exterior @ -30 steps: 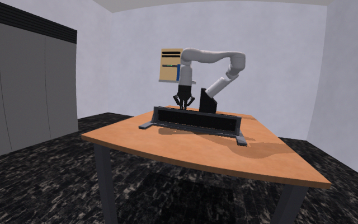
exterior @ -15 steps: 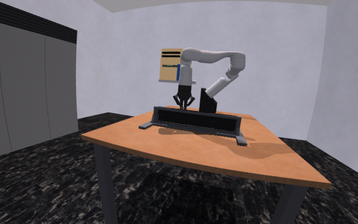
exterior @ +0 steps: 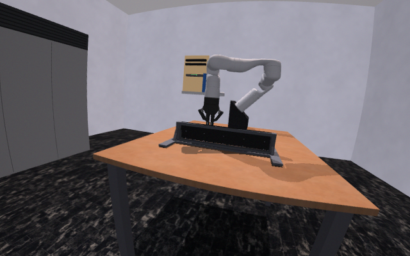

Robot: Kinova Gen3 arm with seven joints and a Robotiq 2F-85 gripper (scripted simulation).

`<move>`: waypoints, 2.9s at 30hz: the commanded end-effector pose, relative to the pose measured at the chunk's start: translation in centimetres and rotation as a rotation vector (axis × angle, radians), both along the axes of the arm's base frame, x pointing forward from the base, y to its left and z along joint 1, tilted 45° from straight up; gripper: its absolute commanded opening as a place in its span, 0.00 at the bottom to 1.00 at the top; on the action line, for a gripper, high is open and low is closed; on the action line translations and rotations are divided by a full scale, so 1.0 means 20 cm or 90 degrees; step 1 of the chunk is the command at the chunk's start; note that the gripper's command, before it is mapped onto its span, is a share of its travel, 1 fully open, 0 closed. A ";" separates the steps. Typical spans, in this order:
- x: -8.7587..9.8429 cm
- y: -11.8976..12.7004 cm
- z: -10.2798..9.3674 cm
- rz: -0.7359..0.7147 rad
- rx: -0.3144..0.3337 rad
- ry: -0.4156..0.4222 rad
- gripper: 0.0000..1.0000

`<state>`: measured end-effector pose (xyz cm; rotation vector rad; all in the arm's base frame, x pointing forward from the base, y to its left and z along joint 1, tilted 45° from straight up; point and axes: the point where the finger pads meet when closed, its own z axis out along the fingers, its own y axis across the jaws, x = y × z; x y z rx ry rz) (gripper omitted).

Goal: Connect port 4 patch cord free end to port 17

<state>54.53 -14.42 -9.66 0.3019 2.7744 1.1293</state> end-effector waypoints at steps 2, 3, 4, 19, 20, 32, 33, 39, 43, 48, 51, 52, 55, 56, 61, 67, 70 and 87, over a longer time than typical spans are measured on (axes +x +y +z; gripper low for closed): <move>0.04 -0.04 0.01 -0.009 -0.010 -0.011 0.00; 0.04 -0.04 0.01 -0.008 -0.010 -0.011 0.00; 0.04 -0.04 0.01 -0.007 -0.011 -0.012 0.00; 0.03 -0.04 0.01 -0.007 -0.011 -0.013 0.00; 0.03 -0.04 0.01 -0.007 -0.011 -0.013 0.00; 0.02 -0.03 0.01 -0.006 -0.012 -0.012 0.00; 0.02 -0.03 0.01 -0.006 -0.012 -0.012 0.00; 0.02 -0.03 0.01 -0.006 -0.012 -0.012 0.00; 0.01 0.01 0.00 0.007 -0.002 -0.009 0.37; 0.01 0.01 0.00 0.006 -0.002 -0.009 0.37; 0.01 0.01 0.00 0.006 -0.002 -0.008 0.37; 0.01 0.01 0.00 0.006 -0.003 -0.008 0.37; 0.01 0.01 0.00 0.005 -0.003 -0.008 0.37; 0.00 0.01 0.00 0.005 -0.003 -0.007 0.37; 0.00 0.01 0.00 0.005 -0.003 -0.007 0.37; 0.00 0.01 0.00 0.004 -0.003 -0.006 0.37; 0.00 0.01 0.00 0.003 -0.003 -0.005 0.37; 0.00 0.00 0.01 -0.001 -0.002 0.000 0.37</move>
